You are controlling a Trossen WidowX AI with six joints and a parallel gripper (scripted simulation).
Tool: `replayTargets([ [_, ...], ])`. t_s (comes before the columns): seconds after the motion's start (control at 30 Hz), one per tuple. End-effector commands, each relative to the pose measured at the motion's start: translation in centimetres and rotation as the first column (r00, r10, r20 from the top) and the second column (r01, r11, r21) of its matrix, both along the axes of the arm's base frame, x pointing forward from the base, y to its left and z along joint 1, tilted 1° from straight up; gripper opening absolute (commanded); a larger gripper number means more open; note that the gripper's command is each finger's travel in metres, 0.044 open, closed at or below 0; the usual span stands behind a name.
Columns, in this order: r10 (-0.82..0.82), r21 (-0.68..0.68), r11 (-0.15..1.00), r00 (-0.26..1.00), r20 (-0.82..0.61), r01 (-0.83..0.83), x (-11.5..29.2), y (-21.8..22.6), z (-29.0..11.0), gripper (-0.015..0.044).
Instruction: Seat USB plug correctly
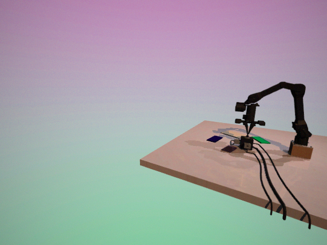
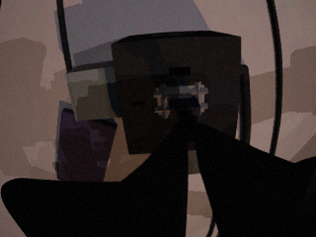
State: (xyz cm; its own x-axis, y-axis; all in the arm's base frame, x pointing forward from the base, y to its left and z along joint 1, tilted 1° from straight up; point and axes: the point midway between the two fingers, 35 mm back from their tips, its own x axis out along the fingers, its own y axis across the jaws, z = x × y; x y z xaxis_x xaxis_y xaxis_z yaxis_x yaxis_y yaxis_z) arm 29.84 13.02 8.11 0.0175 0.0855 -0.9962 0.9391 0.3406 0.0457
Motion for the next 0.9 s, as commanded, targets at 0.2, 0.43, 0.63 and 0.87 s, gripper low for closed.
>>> replayTargets([
  [0.2,-0.003,0.005,1.000,1.000,0.000,0.003,0.02,0.09,-0.14,0.0000],
  [0.43,-0.003,0.005,1.000,1.000,0.000,0.003,0.03,0.09,-0.22,0.0000],
  [0.63,-0.003,0.005,1.000,1.000,0.000,0.003,0.03,0.09,-0.30,0.0000],
  [0.87,-0.003,0.005,1.000,1.000,0.000,0.003,0.03,0.09,-0.38,0.0000],
])
